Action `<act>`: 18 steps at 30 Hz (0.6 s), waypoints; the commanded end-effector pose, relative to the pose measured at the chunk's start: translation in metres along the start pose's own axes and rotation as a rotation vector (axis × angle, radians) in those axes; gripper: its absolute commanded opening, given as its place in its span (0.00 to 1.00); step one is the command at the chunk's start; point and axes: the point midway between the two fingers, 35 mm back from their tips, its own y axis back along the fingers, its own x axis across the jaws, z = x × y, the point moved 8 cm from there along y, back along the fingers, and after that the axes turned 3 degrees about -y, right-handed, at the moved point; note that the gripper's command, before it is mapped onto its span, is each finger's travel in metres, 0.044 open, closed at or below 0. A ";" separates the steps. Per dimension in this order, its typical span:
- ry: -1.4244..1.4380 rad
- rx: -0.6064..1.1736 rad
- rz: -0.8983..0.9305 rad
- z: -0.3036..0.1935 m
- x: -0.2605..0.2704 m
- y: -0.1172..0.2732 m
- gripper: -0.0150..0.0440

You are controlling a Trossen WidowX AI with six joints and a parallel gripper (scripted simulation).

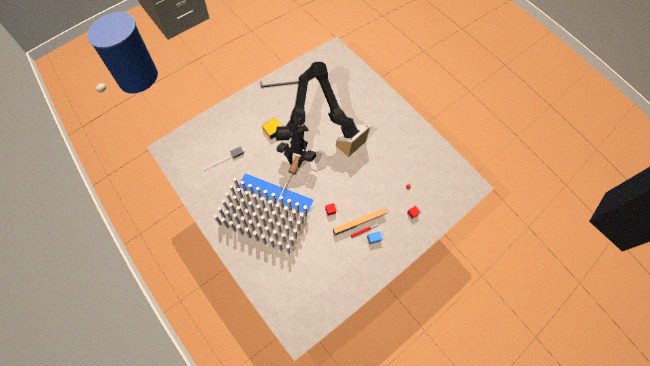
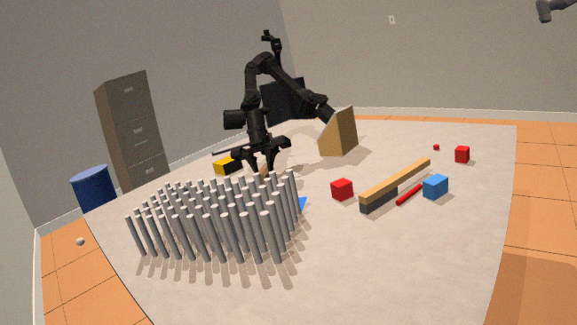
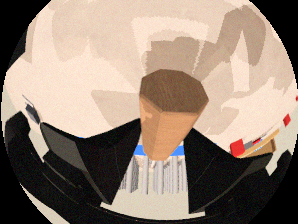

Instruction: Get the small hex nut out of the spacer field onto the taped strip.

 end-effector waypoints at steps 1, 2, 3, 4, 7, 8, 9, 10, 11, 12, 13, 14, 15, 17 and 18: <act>0.004 0.006 -0.005 0.002 0.000 0.002 0.25; 0.004 0.006 -0.005 0.002 0.000 0.002 0.25; 0.004 0.006 -0.005 0.003 0.000 0.002 0.25; 0.004 0.006 -0.005 0.003 0.000 0.002 0.25; 0.004 0.006 -0.005 0.004 0.000 0.003 0.25; 0.004 0.006 -0.004 0.005 0.000 0.004 0.25; 0.004 0.006 -0.004 0.005 0.000 0.004 0.25; 0.004 0.006 -0.004 0.006 0.000 0.004 0.25; 0.004 0.006 -0.004 0.006 0.000 0.004 0.25; 0.004 0.006 -0.004 0.007 0.000 0.005 0.25; 0.004 0.006 -0.004 0.007 0.000 0.005 0.25; 0.004 0.006 -0.004 0.008 0.000 0.005 0.25; 0.004 0.006 -0.004 0.008 0.000 0.005 0.25; 0.004 0.006 -0.004 0.008 0.000 0.005 0.25; 0.004 0.006 -0.004 0.008 0.000 0.005 0.25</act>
